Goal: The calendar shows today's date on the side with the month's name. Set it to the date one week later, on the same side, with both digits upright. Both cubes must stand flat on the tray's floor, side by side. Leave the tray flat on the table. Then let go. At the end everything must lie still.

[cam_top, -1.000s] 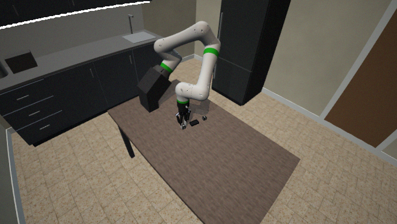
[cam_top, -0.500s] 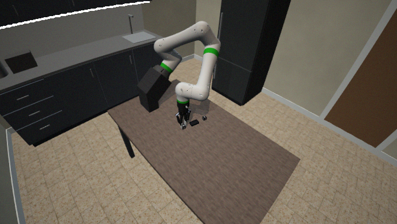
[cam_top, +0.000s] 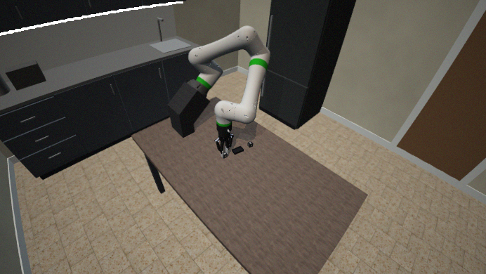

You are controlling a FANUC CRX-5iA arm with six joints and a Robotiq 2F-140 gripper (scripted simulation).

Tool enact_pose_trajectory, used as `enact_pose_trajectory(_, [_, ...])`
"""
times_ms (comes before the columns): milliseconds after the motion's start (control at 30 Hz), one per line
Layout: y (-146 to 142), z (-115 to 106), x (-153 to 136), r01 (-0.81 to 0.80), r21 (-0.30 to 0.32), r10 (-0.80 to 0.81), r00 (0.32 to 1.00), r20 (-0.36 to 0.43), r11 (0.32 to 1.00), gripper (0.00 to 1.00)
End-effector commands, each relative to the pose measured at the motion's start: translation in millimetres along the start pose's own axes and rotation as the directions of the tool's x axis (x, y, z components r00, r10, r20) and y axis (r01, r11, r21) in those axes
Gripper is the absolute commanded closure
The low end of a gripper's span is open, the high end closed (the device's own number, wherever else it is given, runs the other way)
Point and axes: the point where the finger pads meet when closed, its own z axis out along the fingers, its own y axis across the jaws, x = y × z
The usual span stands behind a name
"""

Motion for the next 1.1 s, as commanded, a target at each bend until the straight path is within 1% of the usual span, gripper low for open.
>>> enact_pose_trajectory(0, [-0.2, -0.2, -0.1, 0.000, 0.000, 0.000, 1.000, 0.000, 1.000, 0.84])
enact_pose_trajectory(133, [-0.2, -0.2, -0.1, 0.000, 0.000, 0.000, 1.000, 0.000, 1.000, 0.84])
enact_pose_trajectory(167, [-0.2, -0.2, -0.1, 0.000, 0.000, 0.000, 1.000, 0.000, 1.000, 0.82])
enact_pose_trajectory(333, [-0.2, -0.2, -0.1, 0.000, 0.000, 0.000, 1.000, 0.000, 1.000, 0.79])
enact_pose_trajectory(367, [-0.2, -0.2, -0.1, 0.000, 0.000, 0.000, 1.000, 0.000, 1.000, 0.77])
enact_pose_trajectory(500, [-0.2, -0.2, -0.1, 0.000, 0.000, 0.000, 1.000, 0.000, 1.000, 0.77])
enact_pose_trajectory(533, [-0.2, -0.2, -0.1, 0.000, 0.000, 0.000, 1.000, 0.000, 1.000, 0.74])
enact_pose_trajectory(600, [-0.2, -0.2, -0.1, 0.000, 0.000, 0.000, 1.000, 0.000, 1.000, 0.74])
enact_pose_trajectory(633, [-0.2, -0.2, -0.1, 0.000, 0.000, 0.000, 1.000, 0.000, 1.000, 0.72])
enact_pose_trajectory(1067, [-0.2, -1.0, -0.1, 0.000, 0.000, 0.000, 1.000, 0.000, 1.000, 0.72])
